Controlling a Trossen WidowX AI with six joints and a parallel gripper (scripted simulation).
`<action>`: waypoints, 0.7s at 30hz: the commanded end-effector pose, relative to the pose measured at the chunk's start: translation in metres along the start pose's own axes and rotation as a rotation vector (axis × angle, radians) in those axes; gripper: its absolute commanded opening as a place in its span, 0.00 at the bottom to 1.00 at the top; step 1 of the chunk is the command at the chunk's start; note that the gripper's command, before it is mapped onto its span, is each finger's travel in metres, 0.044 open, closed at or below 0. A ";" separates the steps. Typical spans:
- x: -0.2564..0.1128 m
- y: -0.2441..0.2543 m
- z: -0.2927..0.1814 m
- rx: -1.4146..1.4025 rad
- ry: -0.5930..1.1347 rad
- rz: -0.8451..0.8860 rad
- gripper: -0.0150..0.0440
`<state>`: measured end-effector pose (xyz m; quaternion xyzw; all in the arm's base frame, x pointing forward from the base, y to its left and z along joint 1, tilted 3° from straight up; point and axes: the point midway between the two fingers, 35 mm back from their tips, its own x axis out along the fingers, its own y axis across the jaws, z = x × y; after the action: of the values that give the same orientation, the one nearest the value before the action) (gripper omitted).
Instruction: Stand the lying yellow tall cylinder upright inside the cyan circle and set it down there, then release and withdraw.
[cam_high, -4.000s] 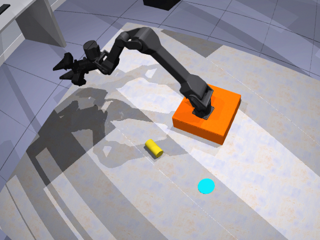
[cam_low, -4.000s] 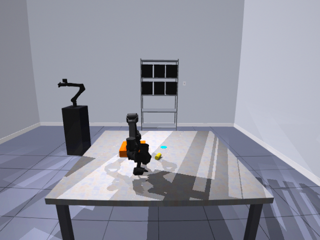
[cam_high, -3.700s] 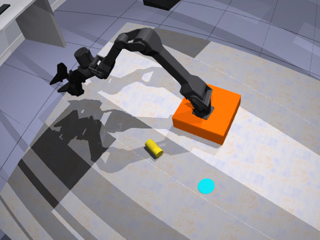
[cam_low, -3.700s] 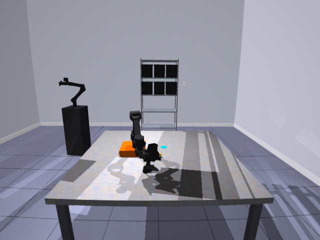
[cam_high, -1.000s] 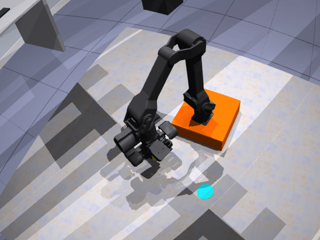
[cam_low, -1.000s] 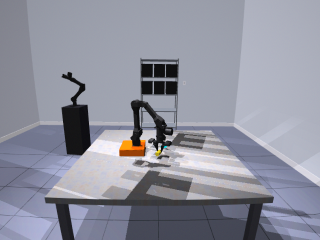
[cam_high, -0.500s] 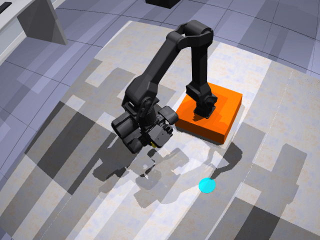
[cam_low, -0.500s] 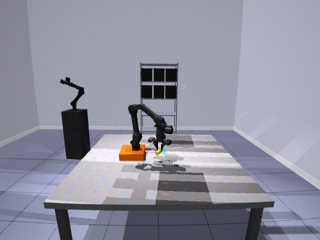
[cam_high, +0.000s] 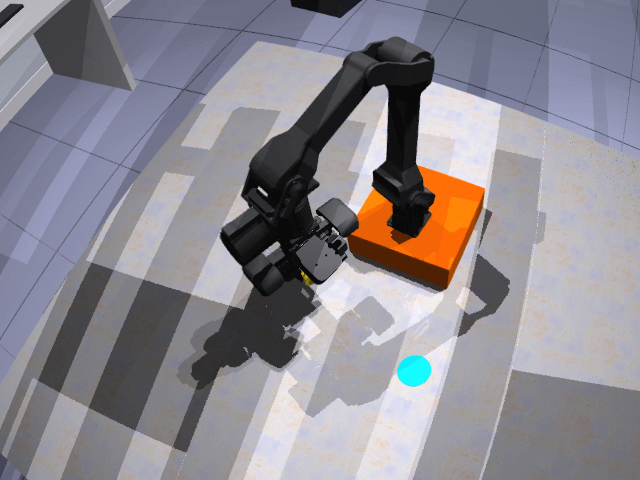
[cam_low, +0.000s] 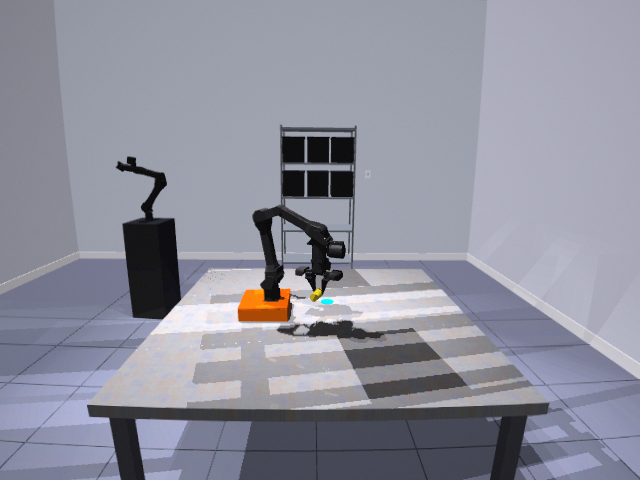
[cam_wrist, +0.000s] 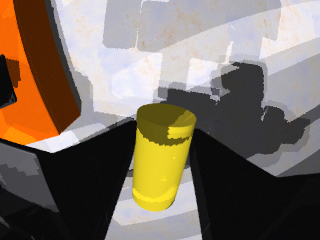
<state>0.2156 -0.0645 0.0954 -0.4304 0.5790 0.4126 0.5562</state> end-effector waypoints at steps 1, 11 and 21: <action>-0.003 -0.002 0.008 0.000 0.001 -0.003 0.43; -0.006 -0.008 0.035 -0.005 -0.003 -0.006 0.43; -0.009 -0.009 0.063 -0.007 -0.008 -0.007 0.43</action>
<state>0.2400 -0.0142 0.1010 -0.4354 0.5738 0.4144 0.5563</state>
